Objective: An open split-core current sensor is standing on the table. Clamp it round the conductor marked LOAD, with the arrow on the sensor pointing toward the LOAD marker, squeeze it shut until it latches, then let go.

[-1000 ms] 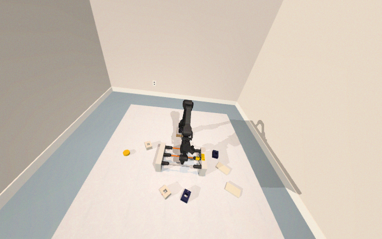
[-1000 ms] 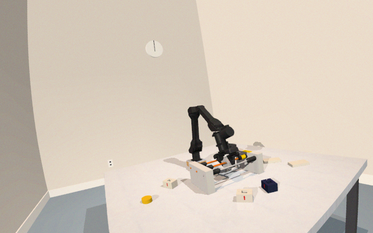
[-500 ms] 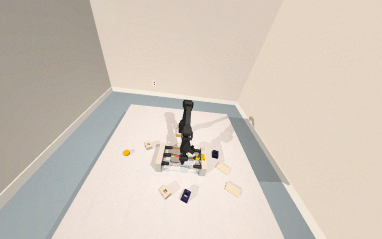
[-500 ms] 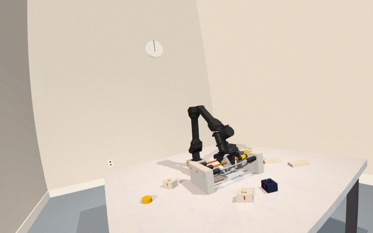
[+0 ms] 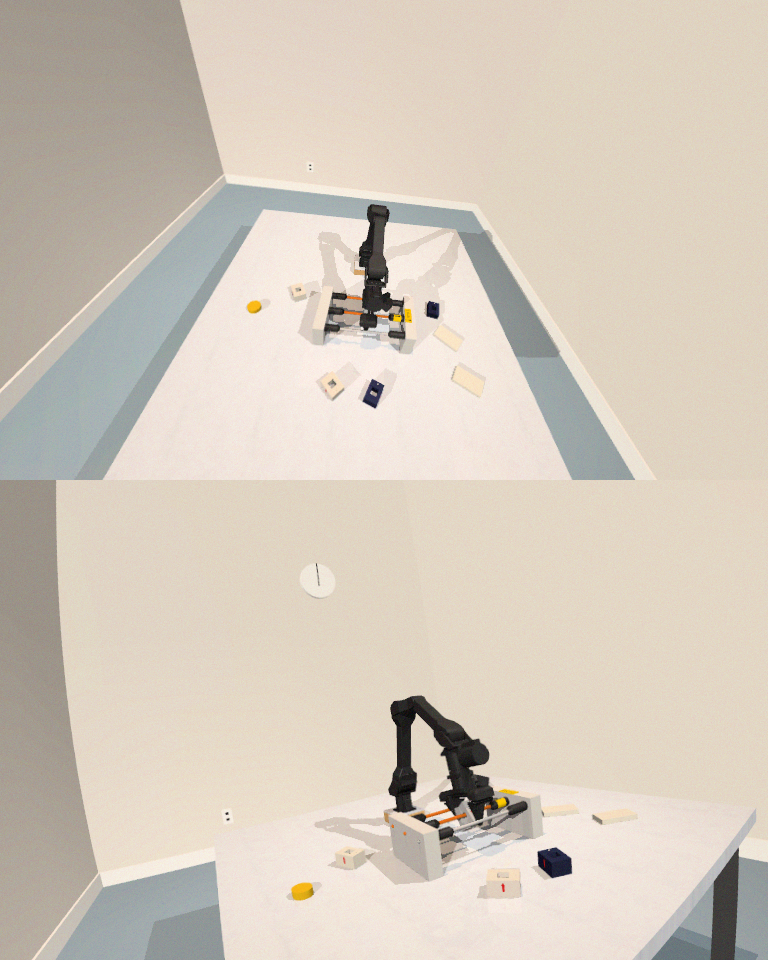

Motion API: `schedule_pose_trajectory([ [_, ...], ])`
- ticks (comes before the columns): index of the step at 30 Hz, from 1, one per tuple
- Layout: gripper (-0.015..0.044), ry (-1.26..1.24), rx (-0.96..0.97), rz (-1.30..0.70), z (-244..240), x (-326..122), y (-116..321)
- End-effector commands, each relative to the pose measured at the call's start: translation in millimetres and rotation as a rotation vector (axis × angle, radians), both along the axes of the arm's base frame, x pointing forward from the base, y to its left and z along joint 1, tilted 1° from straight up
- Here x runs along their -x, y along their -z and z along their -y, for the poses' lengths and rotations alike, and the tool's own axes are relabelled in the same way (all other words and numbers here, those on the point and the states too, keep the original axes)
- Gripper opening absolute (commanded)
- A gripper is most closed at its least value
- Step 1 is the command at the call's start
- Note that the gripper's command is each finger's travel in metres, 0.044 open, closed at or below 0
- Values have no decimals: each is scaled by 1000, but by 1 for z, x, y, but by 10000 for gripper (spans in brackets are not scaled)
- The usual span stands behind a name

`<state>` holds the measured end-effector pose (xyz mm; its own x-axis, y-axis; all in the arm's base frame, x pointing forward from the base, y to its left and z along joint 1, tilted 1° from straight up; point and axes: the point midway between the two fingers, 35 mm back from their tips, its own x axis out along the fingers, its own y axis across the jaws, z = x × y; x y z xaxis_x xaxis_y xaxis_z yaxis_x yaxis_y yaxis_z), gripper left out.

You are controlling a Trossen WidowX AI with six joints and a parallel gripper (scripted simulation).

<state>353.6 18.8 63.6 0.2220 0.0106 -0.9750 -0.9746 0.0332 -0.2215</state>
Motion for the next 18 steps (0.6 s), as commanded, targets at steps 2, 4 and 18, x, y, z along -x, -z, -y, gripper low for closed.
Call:
schedule_pose_trajectory([
  [2, 0, -6, -7, -94, -1, -3, -7],
  [4, 0, -6, -8, -131, -1, -3, -9],
  [18, 0, -7, -11, -203, 0, -1, -14],
])
